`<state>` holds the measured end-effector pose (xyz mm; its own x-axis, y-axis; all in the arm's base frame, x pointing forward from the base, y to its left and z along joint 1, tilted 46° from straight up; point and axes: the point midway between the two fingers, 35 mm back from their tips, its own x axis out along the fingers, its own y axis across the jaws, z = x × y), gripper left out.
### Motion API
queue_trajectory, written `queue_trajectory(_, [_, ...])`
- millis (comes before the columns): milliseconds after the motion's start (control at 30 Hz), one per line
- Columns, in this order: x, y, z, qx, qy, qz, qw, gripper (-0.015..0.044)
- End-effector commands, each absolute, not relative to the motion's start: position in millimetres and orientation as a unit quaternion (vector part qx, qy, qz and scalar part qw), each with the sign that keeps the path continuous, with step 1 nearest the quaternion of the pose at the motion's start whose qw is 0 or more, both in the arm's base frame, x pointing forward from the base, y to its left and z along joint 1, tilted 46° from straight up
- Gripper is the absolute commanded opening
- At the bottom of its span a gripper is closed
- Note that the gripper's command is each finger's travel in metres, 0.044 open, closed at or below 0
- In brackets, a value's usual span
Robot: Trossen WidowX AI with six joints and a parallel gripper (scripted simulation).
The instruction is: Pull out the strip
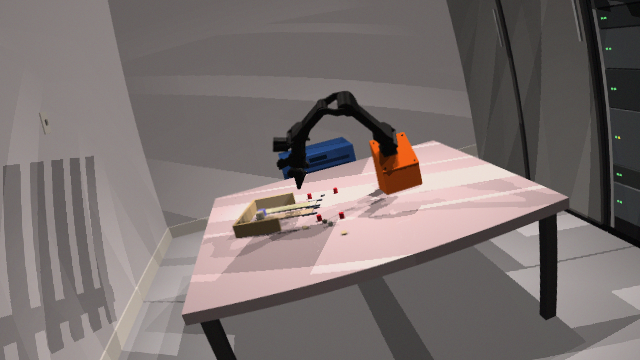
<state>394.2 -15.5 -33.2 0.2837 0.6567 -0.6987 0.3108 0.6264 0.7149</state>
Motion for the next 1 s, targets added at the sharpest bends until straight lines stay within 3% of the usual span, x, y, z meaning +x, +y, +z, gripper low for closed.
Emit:
queue_trajectory(0, [398.2,14.3,-37.4,0.396,0.672,0.144,0.609,0.0000])
queue_trajectory(967, [402.7,35.1,-61.6,0.396,0.672,0.144,0.609,0.0000])
